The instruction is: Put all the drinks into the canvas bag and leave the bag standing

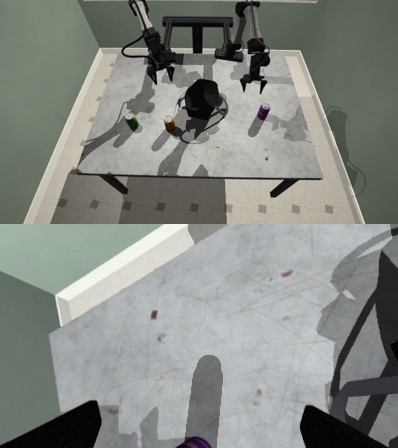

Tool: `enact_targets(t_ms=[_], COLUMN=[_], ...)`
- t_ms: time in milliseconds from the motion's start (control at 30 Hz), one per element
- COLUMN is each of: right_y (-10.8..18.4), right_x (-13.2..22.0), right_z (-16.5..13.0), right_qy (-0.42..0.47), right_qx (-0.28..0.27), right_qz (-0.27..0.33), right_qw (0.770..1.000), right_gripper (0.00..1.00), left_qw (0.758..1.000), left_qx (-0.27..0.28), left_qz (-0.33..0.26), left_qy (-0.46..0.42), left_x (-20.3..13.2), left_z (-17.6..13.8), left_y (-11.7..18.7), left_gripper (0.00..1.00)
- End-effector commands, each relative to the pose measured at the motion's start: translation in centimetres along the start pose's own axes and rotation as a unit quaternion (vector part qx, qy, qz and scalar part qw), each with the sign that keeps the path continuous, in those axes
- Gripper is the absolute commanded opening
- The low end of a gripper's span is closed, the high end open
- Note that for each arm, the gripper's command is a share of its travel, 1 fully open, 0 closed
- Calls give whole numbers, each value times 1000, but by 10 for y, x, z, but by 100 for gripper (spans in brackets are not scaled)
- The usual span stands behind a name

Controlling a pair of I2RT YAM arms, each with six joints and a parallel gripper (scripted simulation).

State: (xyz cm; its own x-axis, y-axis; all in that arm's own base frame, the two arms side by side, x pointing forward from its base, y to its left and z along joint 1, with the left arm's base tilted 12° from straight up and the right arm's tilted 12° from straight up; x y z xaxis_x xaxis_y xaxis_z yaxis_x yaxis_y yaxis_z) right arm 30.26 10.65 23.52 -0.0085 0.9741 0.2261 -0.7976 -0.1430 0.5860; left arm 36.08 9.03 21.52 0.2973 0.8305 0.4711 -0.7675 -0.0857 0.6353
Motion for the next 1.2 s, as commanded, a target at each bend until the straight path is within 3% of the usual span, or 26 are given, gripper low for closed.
enact_targets(t_ms=[0, 100, 200, 333, 600, 767, 867, 900, 967, 1033, 1167], right_y=[13, 25, 24, 56, 103, 96, 123, 120, 127, 124, 109], right_x=[5, -5, -9, -22, -49, -60, -60, -60, -61, -62, -61], right_z=[52, 77, 83, 118, 168, 167, 177, 175, 178, 178, 170], right_qy=[28, 41, 47, 68, 125, 129, 127, 118, 101, 100, 101], right_qx=[-91, -139, -147, -224, -336, -326, -360, -353, -366, -363, -342], right_qz=[49, 48, 44, 35, -5, -21, -30, -27, -34, -35, -32], right_qw=[994, 988, 987, 972, 933, 936, 924, 928, 924, 926, 934], right_gripper=[100, 100, 100, 100, 100, 100, 100, 100, 100, 100, 100], left_qw=[992, 983, 980, 956, 893, 889, 879, 891, 882, 882, 903], left_qx=[-61, -106, -117, -201, -327, -322, -358, -334, -372, -370, -320], left_qz=[71, 84, 84, 100, 80, 62, 64, 62, 74, 73, 55], left_qy=[82, 122, 136, 189, 298, 319, 309, 302, 280, 281, 281], left_x=[14, 12, 11, 16, 8, -2, 3, -1, 10, 9, -4], left_z=[39, 60, 66, 102, 139, 137, 147, 140, 151, 150, 135], left_y=[22, 41, 44, 85, 149, 145, 171, 162, 183, 181, 148], left_gripper=[100, 100, 100, 100, 100, 100, 100, 100, 100, 100, 100])
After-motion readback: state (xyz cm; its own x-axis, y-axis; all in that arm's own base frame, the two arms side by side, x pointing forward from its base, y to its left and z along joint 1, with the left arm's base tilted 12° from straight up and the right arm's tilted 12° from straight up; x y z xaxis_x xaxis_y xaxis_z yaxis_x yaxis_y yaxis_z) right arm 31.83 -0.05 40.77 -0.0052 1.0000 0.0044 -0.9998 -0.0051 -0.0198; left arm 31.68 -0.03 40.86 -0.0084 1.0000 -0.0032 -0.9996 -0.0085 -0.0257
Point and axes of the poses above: on each arm, the point where the finger pads meet when closed, its own y axis back along the fingers, its own x axis across the jaws, z = x × y, the point moved 6 cm from there along y, back along the fingers
